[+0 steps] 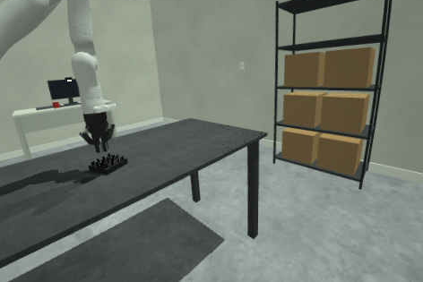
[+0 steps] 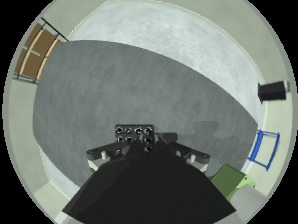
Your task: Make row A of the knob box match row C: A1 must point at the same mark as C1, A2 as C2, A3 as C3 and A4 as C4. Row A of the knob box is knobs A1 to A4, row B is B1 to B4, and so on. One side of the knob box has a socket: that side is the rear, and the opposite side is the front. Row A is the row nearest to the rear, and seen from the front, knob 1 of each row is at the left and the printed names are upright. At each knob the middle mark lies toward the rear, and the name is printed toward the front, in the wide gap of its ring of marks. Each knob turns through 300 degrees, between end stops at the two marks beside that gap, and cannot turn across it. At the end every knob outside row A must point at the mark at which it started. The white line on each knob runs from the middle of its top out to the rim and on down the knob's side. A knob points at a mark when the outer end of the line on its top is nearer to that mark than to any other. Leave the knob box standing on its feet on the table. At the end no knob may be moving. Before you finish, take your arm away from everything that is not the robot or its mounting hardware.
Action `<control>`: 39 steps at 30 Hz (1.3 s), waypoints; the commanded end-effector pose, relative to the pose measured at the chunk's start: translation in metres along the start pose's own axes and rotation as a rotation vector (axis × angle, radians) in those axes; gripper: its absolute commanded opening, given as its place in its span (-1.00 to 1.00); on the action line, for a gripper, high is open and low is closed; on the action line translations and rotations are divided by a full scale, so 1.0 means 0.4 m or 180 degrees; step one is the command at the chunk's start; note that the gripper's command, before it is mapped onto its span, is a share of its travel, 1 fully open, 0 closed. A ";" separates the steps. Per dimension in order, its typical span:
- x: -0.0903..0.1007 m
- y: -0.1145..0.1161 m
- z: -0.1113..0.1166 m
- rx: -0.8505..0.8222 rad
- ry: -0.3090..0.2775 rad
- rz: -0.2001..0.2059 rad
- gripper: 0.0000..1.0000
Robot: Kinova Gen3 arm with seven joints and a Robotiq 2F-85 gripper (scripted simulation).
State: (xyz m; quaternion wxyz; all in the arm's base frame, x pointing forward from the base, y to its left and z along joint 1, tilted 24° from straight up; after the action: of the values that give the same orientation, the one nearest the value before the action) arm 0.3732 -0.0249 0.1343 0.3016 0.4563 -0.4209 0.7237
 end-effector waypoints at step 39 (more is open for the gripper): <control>-0.088 -0.007 0.007 0.0015 0.0012 0.0029 -0.62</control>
State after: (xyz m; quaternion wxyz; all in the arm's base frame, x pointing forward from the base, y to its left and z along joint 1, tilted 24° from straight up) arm 0.3882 -0.0259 0.1077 0.2972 0.4544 -0.4204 0.7269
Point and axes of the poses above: the point where the finger pads meet when closed, its own x axis back along the fingers, its own y axis across the jaws, z = x × y, the point moved 4 cm from there along x, back along the fingers, and after that the axes turned 3 degrees about -x, right-handed, at the moved point
